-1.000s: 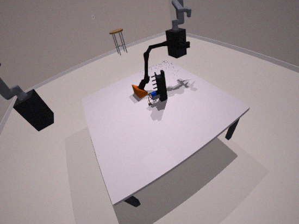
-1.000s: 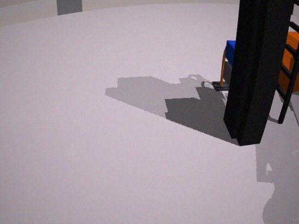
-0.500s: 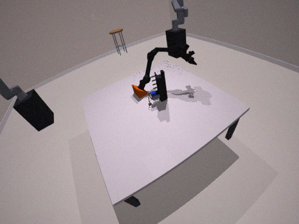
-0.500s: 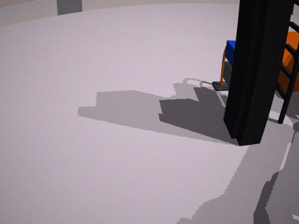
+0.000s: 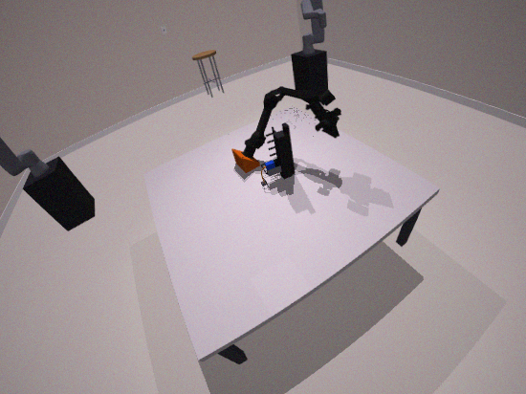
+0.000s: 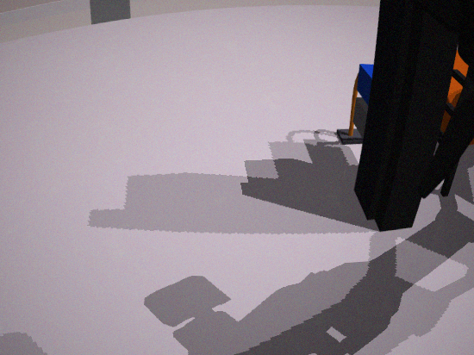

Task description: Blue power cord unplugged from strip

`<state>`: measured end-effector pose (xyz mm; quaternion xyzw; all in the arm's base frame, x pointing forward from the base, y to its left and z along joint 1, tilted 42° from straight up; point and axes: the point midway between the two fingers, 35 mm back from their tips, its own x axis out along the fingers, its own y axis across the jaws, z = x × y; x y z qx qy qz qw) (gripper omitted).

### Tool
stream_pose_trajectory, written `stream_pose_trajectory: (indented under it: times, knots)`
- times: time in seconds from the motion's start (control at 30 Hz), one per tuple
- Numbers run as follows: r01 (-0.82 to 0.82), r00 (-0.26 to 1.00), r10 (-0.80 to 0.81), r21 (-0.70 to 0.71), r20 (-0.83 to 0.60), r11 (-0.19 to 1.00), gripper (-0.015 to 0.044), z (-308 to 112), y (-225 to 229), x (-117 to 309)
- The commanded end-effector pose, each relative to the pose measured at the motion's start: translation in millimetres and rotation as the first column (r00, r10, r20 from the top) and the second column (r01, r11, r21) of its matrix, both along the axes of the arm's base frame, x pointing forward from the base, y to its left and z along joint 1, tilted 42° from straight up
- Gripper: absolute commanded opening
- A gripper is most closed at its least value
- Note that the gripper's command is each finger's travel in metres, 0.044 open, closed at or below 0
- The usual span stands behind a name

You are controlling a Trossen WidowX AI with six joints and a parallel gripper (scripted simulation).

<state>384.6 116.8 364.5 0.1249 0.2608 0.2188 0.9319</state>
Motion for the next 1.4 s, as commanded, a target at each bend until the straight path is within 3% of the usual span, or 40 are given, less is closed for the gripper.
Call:
stream_pose_trajectory:
  times: [0.0, 0.3, 0.5, 0.63, 0.87, 1.0, 1.13, 1.37]
  knots:
    - [0.133, 0.982, -0.130, 0.012, -0.134, 0.991, 0.0160, -37, -40, 15]
    - [0.415, 0.840, -0.377, 0.016, -0.390, 0.910, 0.0160, -109, -130, 21]
    - [0.596, 0.670, -0.500, -0.003, -0.548, 0.803, 0.0160, -156, -189, 5]
    - [0.692, 0.541, -0.500, 0.021, -0.676, 0.721, 0.0160, -185, -213, -12]
    - [0.832, 0.208, -0.378, -0.040, -0.902, 0.554, 0.0160, -246, -227, -60]
    - [0.901, -0.118, -0.158, -0.173, -0.980, 0.398, 0.0160, -285, -224, -109]
    - [0.899, -0.386, 0.117, -0.344, -0.915, 0.271, 0.0160, -304, -212, -153]
    - [0.891, -0.424, 0.168, -0.376, -0.890, 0.253, 0.0160, -306, -210, -160]
